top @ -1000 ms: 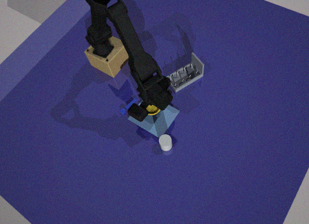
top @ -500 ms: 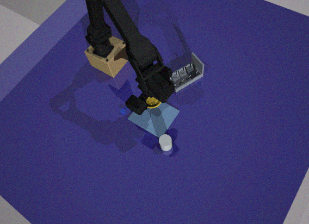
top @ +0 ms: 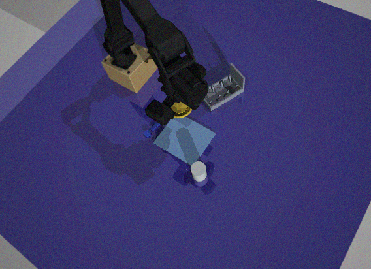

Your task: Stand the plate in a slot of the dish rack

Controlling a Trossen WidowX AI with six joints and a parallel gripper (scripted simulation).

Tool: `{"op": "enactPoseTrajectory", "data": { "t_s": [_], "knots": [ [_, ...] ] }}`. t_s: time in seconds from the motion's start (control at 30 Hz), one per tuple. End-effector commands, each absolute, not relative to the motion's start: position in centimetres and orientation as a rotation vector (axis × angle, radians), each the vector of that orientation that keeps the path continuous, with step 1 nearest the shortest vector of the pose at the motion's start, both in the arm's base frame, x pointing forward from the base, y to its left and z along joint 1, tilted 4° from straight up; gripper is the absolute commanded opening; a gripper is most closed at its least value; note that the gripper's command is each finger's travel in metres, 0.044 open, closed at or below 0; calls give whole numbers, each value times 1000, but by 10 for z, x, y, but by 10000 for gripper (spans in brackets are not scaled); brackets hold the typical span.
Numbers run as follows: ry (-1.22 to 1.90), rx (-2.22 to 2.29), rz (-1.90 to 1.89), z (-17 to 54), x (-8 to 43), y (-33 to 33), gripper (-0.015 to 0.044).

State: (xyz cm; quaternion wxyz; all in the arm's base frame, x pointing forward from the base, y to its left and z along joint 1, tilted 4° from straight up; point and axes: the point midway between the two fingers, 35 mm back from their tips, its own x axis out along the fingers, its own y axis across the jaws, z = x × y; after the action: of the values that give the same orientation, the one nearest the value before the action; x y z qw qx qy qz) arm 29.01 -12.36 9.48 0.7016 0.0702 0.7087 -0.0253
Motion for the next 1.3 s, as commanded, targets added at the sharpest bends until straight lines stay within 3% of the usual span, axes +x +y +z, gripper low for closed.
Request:
{"op": "enactPoseTrajectory", "data": {
  "t_s": [0.0,0.13,0.5,0.7,1.27],
  "knots": [
    [1571,147,-57,110,290,-125,0],
    [1571,164,-74,113,290,-119,0],
    [1550,448,-346,117,277,-24,0],
    [1548,466,-363,117,275,-19,0],
    [1374,552,21,56,331,-10,0]
  ]
}}
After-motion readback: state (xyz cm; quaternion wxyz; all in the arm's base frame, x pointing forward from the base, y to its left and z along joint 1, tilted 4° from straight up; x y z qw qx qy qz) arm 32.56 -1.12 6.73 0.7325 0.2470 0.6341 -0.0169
